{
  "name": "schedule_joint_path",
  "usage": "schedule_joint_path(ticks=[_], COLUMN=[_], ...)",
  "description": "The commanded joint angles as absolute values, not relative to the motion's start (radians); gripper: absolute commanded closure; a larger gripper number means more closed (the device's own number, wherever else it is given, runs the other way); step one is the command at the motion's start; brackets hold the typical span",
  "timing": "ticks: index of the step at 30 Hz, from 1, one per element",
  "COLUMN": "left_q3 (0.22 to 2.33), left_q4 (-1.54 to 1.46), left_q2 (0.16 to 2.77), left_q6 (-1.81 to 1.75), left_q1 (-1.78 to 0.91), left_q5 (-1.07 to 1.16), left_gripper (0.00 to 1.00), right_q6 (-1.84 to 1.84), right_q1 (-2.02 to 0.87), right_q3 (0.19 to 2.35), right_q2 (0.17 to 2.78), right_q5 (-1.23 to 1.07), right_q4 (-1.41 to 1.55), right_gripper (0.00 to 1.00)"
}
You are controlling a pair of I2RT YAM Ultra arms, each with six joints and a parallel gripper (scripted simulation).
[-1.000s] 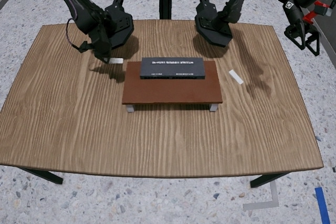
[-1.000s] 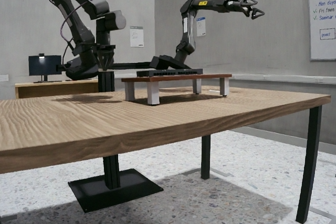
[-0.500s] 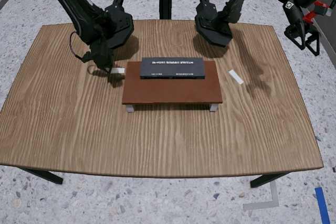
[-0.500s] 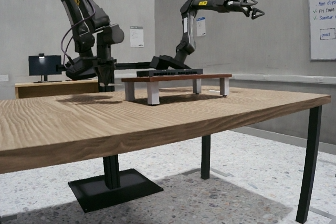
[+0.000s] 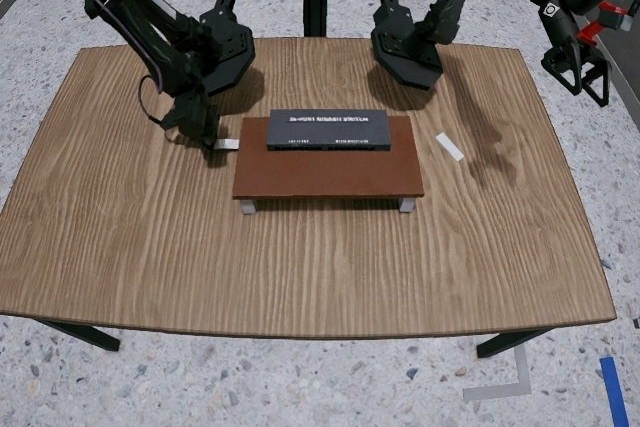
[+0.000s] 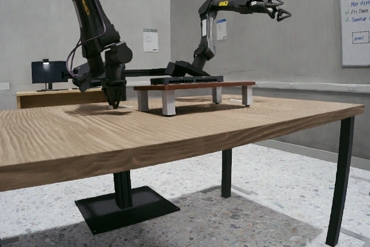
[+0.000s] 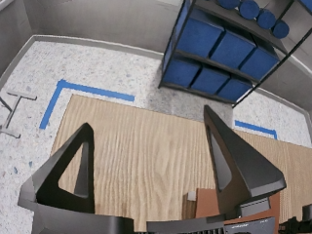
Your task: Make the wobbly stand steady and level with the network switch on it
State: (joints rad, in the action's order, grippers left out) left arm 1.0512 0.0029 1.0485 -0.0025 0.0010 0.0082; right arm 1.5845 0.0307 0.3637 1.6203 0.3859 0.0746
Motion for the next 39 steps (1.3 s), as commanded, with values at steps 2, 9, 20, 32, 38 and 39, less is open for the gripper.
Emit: schedule_joint_path(ticks=[2,9,20,32,38,39], left_q3=[1.052,1.052,1.052,1.052,1.052,1.052], left_q4=[-0.011,-0.011,-0.011,-0.011,-0.011,-0.011], left_q2=[1.025,1.025,1.025,1.025,1.025,1.025], left_q6=[0.004,0.004,0.004,0.004,0.004,0.004], left_q1=[-0.013,-0.013,-0.013,-0.013,-0.013,-0.013], left_q5=[0.011,0.011,0.011,0.011,0.011,0.011], left_gripper=[0.00,0.00,0.00,0.00,0.00,0.00], right_q6=[1.555,1.576,1.555,1.545,1.546,1.546], right_q1=[0.052,0.031,0.065,0.067,0.053,0.053], right_q3=[0.325,0.334,0.321,0.341,0.313,0.313], right_q2=[1.659,1.675,1.704,1.729,1.722,1.722], right_q5=[0.382,0.396,0.394,0.384,0.390,0.390], right_q4=[-0.022,-0.007,-0.057,-0.099,-0.087,-0.082], right_gripper=[1.00,1.00,1.00,1.00,0.58,0.58])
